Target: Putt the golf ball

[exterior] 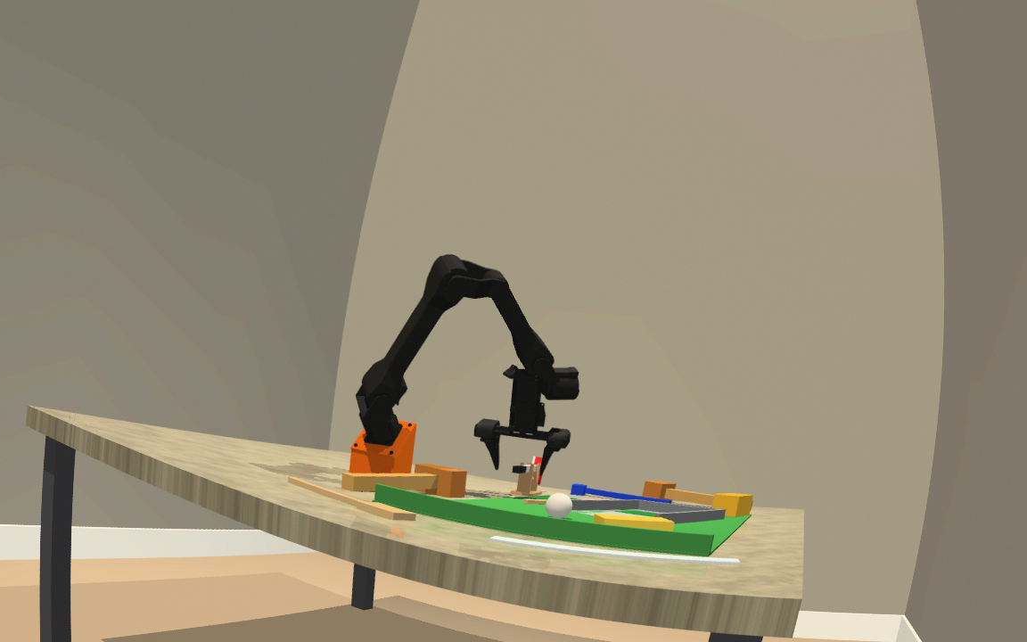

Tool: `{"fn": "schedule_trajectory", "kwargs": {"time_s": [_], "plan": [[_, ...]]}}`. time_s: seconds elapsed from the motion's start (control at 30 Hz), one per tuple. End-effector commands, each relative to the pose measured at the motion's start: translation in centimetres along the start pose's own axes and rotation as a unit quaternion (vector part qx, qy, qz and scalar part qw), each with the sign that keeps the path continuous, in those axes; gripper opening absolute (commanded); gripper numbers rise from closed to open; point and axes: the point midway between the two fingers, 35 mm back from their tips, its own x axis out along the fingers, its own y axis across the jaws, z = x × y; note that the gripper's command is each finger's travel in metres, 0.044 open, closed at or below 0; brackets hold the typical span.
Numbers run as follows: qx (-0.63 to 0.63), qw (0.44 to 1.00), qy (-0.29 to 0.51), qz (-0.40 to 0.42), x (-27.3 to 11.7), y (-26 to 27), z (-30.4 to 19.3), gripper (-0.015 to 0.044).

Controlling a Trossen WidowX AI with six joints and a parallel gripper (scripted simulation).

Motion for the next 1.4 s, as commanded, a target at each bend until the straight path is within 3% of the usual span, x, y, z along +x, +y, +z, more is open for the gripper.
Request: {"fn": "schedule_trajectory", "kwargs": {"time_s": [0.0,0.63,1.17,1.37], "plan": [[-0.001,1.0,0.002,-0.001,0.5,0.0,-0.2,0.044],[-0.001,1.0,0.002,-0.001,2.6,0.0,-0.8,0.044],[0.0,1.0,0.0,-0.002,2.3,-0.1,-0.6,0.002],[0.0,1.0,0.0,-0.002,2.3,-0.1,-0.6,0.0]]}}
